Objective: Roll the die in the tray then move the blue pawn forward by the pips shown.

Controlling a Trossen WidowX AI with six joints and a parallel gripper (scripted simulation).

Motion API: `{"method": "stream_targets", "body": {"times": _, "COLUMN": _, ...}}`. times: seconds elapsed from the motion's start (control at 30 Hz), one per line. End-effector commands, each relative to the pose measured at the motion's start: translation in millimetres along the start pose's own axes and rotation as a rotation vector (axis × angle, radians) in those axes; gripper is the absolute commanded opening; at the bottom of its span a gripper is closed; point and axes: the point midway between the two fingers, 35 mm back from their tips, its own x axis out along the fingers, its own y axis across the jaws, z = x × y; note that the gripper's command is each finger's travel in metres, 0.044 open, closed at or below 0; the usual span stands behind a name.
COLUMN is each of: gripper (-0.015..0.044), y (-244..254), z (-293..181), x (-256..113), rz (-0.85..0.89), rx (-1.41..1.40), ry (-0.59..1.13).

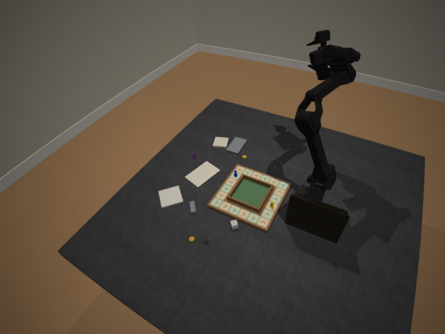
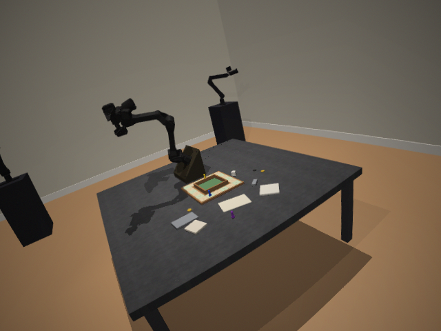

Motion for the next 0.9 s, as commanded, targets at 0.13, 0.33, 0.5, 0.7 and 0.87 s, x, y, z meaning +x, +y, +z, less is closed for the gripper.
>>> {"method": "stream_targets", "body": {"times": 0.13, "gripper": 0.0275, "y": -3.5, "z": -26.1, "x": -7.9, "rz": -0.119, "rx": 0.161, "ry": -0.047}}
{"method": "stream_targets", "body": {"times": 0.33, "gripper": 0.0275, "y": 1.7, "z": -71.9, "x": -10.7, "rz": -0.288, "rx": 0.441, "ry": -0.127}}
{"method": "stream_targets", "body": {"times": 0.5, "gripper": 0.0275, "y": 12.8, "z": -100.4, "x": -2.7, "rz": -0.385, "rx": 0.640, "ry": -0.192}}
{"method": "stream_targets", "body": {"times": 0.7, "gripper": 0.0275, "y": 35.2, "z": -131.1, "x": 22.4, "rz": -0.459, "rx": 0.899, "ry": -0.260}}
{"method": "stream_targets", "body": {"times": 0.87, "gripper": 0.0275, "y": 62.2, "z": -151.1, "x": 58.6, "rz": -0.475, "rx": 1.140, "ry": -0.303}}
